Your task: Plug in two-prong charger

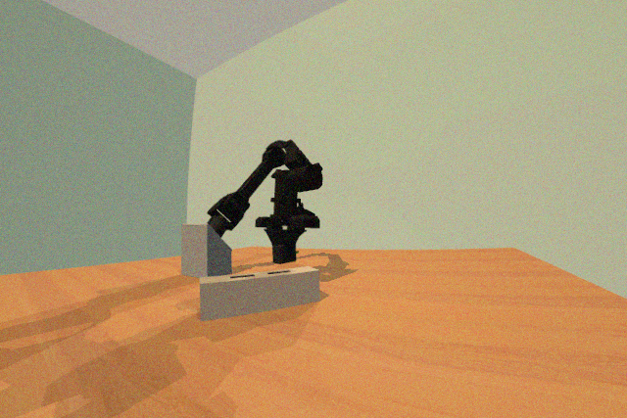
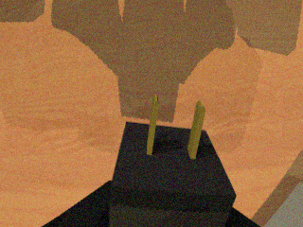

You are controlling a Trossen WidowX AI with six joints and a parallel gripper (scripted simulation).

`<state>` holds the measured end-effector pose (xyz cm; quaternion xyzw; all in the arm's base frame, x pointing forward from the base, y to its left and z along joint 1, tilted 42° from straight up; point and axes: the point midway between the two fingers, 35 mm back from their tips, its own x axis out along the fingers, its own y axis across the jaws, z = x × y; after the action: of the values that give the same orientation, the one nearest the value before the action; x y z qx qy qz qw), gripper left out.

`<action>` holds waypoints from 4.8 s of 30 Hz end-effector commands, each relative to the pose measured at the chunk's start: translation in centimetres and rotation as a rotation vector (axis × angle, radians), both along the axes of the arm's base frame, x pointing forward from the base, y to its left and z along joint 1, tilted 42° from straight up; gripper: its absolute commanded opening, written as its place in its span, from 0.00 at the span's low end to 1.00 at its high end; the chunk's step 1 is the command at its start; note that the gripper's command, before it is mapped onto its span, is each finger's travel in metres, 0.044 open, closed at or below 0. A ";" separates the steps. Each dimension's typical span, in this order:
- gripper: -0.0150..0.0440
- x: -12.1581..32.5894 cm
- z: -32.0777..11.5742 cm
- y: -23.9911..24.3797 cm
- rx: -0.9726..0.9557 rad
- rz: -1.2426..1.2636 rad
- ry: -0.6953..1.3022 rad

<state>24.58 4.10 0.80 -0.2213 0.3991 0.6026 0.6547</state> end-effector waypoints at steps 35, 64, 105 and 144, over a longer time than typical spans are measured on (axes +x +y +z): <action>0.25 -1.0 -3.4 -3.0 -0.018 -0.480 0.397; 0.25 -2.6 -6.8 -4.7 -0.031 -0.904 0.768; 0.25 -4.7 -10.5 -6.2 -0.053 -1.374 1.209; 0.25 -1.3 -12.4 -8.1 -0.055 -1.416 1.247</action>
<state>22.76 -3.76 -11.39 0.4176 0.7332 0.0673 0.5324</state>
